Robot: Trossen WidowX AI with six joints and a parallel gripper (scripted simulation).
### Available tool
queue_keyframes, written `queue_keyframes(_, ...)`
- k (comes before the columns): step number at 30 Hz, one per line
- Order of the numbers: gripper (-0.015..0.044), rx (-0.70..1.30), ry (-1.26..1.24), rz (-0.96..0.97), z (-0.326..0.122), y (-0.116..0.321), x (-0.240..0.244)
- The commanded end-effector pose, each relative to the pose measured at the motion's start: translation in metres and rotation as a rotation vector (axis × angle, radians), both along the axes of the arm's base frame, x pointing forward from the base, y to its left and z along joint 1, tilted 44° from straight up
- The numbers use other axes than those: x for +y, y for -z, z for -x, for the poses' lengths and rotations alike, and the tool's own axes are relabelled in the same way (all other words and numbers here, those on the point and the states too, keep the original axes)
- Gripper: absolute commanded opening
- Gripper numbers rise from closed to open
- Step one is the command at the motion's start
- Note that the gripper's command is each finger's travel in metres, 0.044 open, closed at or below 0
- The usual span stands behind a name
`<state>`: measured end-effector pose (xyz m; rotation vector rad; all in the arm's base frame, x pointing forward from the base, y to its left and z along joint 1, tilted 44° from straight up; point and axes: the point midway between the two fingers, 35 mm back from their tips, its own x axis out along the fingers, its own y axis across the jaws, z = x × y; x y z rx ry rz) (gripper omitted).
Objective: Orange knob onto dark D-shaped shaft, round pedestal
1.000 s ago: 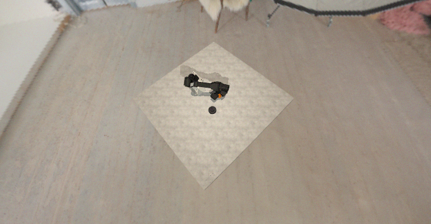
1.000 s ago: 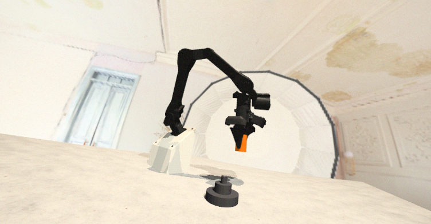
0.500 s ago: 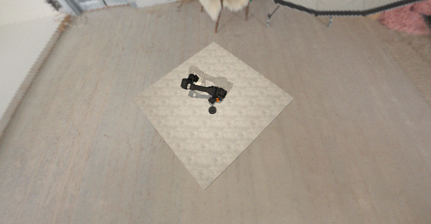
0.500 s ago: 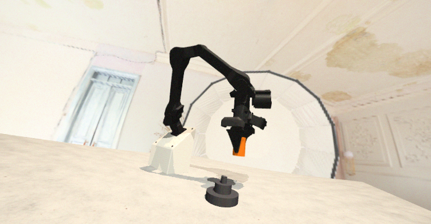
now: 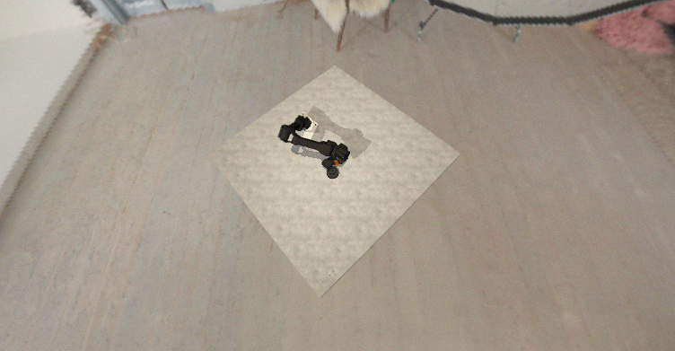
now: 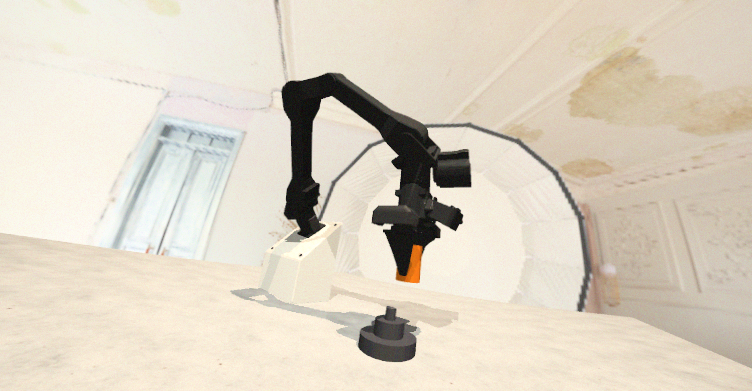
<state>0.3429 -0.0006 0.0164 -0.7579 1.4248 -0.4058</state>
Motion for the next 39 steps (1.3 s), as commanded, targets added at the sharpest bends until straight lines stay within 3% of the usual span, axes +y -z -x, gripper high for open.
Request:
queue_keyframes(1, 0.0000, 0.001, -0.003, 0.010, -0.002, -0.007, -0.013)
queue_keyframes(12, 0.0000, 0.000, 0.001, 0.024, -0.004, -0.019, -0.038)
queue_keyframes(22, 0.0000, 0.000, 0.001, 0.025, -0.007, -0.002, -0.054)
queue_keyframes(39, 0.0000, -0.005, 0.006, 0.025, -0.007, -0.002, -0.056)
